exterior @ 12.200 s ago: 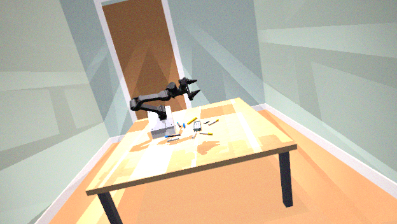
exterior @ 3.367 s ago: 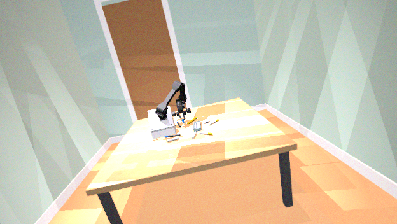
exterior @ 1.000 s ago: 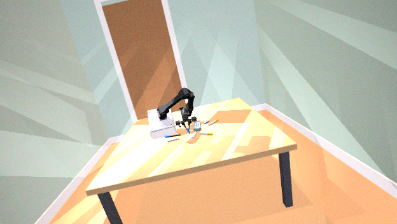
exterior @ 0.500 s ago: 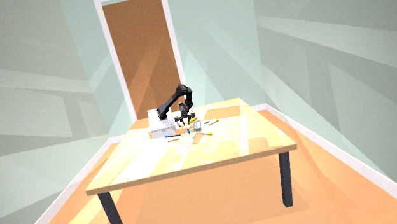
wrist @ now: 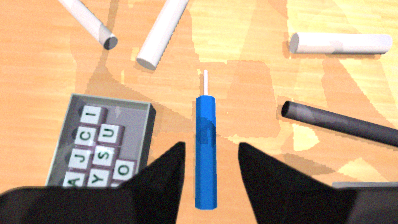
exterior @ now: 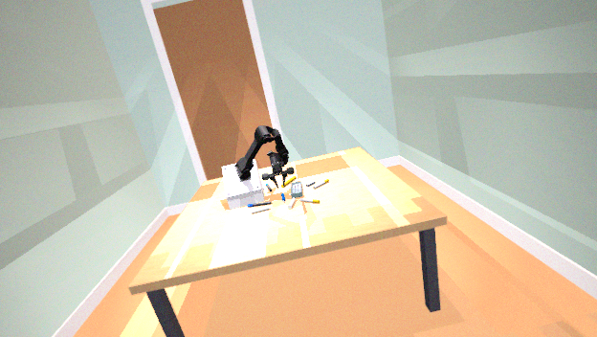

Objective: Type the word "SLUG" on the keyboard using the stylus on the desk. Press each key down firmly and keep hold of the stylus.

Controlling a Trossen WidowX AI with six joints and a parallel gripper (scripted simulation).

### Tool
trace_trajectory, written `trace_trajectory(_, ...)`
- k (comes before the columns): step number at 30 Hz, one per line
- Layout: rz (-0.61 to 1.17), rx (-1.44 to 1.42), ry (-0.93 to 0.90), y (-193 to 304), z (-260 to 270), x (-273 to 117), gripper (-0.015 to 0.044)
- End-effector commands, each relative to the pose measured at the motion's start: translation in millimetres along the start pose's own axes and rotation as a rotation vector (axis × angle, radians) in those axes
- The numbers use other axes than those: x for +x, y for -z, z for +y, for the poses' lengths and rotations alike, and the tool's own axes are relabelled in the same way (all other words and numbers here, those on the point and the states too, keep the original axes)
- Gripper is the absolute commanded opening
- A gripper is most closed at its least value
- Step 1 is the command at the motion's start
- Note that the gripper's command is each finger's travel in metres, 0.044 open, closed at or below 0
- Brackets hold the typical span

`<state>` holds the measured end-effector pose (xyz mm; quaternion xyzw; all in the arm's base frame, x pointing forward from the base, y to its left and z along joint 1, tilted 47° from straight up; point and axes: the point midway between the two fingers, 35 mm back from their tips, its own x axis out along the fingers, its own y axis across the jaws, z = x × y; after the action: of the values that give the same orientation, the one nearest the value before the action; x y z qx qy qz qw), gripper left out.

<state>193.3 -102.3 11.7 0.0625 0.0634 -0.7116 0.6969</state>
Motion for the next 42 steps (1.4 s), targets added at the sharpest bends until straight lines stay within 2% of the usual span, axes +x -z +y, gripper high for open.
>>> trace_trajectory(1, 0.042, 0.001, -0.009, -15, -1, 8, 0.015)
trace_trajectory(42, 0.055, 0.004, -0.014, -2, -1, 41, 0.015)
